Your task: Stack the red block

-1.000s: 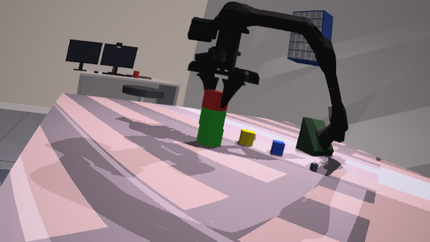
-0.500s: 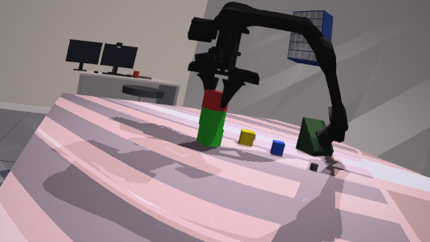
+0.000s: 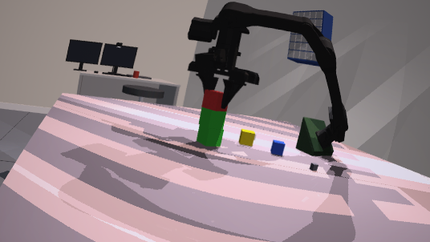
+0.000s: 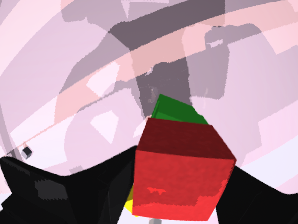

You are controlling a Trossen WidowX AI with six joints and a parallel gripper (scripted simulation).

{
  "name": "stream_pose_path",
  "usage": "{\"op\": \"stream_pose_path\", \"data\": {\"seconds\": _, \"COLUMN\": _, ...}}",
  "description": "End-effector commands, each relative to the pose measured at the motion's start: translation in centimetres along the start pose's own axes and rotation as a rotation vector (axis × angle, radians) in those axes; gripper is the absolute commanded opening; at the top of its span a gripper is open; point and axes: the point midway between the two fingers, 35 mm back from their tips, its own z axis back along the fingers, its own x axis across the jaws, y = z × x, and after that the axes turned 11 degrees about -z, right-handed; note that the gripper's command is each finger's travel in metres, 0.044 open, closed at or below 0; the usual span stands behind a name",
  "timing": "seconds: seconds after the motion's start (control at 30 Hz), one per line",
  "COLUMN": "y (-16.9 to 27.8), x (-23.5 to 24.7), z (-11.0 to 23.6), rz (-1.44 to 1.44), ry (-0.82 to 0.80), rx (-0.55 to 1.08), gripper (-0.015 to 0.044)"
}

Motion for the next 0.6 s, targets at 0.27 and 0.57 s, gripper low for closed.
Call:
{"op": "stream_pose_path", "data": {"seconds": 0.27, "y": 0.00, "x": 0.01, "z": -0.02, "rz": 0.001, "ry": 0.000, "rx": 0.000, "gripper": 0.0440}}
{"op": "stream_pose_path", "data": {"seconds": 0.57, "y": 0.00, "x": 0.01, "z": -0.02, "rz": 0.001, "ry": 0.000, "rx": 0.000, "gripper": 0.0440}}
